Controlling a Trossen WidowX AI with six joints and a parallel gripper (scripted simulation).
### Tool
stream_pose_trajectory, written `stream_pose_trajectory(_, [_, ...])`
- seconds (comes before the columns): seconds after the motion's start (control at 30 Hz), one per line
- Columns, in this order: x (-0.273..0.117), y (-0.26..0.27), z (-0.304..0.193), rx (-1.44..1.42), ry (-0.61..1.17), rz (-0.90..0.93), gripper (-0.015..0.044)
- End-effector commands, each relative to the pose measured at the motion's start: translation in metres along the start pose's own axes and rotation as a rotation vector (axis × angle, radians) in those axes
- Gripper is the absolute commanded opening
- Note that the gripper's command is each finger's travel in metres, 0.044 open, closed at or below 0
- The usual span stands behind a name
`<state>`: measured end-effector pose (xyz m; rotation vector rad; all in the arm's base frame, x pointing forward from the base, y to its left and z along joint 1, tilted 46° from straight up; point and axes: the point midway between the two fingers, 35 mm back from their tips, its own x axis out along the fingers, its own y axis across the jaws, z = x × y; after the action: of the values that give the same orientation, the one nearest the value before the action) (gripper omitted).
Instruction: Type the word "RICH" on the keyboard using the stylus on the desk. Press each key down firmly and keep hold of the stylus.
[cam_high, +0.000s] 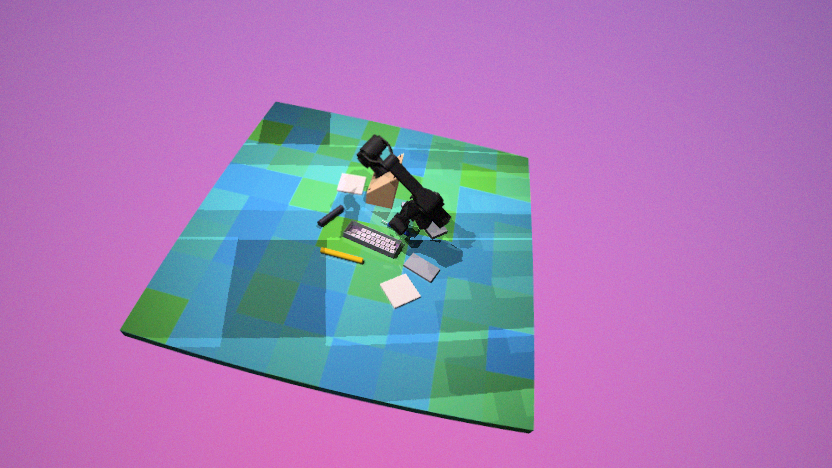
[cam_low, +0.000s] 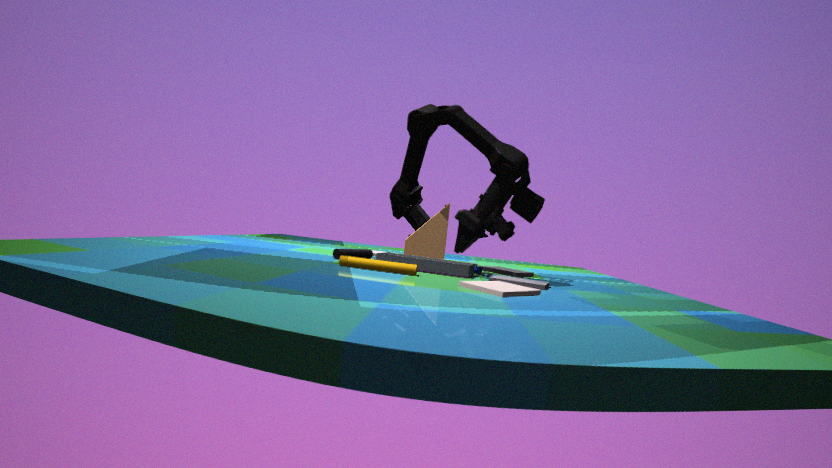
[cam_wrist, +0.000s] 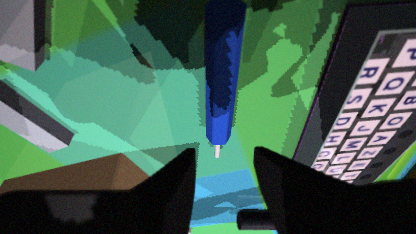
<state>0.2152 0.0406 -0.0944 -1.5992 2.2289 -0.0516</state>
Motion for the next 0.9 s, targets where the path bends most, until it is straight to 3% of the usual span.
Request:
stream_pose_trajectory(0.0, [0.004, 0.000, 0.001, -0.007, 0.005, -0.005, 0.0150])
stream_pose_trajectory(0.87, [0.020, 0.000, 0.011, -0.007, 0.006, -0.006, 0.0150])
